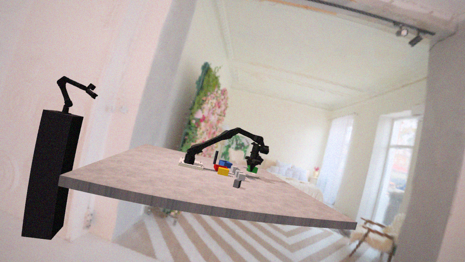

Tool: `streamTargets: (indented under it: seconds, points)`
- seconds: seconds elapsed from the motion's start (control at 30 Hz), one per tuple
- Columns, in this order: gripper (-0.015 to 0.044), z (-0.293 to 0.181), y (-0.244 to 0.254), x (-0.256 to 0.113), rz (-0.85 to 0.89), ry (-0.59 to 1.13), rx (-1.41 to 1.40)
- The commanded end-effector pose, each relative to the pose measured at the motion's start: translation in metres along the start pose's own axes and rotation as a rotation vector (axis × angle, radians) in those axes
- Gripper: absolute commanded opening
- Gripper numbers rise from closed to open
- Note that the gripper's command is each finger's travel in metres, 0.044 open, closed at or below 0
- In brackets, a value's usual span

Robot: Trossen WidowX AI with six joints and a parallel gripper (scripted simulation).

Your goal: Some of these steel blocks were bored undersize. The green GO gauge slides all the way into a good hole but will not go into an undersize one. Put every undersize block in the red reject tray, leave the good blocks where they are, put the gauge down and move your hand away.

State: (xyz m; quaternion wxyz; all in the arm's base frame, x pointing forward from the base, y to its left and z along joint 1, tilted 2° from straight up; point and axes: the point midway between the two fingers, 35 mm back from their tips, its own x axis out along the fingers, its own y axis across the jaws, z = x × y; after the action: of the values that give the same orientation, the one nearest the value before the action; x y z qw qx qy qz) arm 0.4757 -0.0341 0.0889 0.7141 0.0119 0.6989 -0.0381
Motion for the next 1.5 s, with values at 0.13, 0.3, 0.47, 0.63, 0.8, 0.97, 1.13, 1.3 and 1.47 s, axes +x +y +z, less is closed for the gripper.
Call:
streamTargets:
  seconds: [0.13, 0.3, 0.47, 0.63, 0.8, 0.97, 1.13, 1.3, 1.47]
  points:
    - [0.0000, -0.022, -0.127, -0.029, -0.011, -0.034, 0.130]
    - [0.0000, -0.036, -0.163, -0.035, -0.016, -0.038, 0.169]
    - [0.0000, -0.035, -0.164, -0.025, -0.016, -0.038, 0.169]
    - [0.0000, -0.033, -0.165, -0.013, -0.016, -0.038, 0.169]
    - [0.0000, -0.032, -0.165, -0.005, -0.016, -0.038, 0.169]
    - [0.0000, -0.031, -0.165, 0.004, -0.016, -0.038, 0.169]
    - [0.0000, -0.029, -0.165, 0.012, -0.016, -0.038, 0.169]
    - [0.0000, -0.027, -0.166, 0.024, -0.016, -0.038, 0.169]
    - [0.0000, -0.024, -0.166, 0.035, -0.016, -0.039, 0.169]
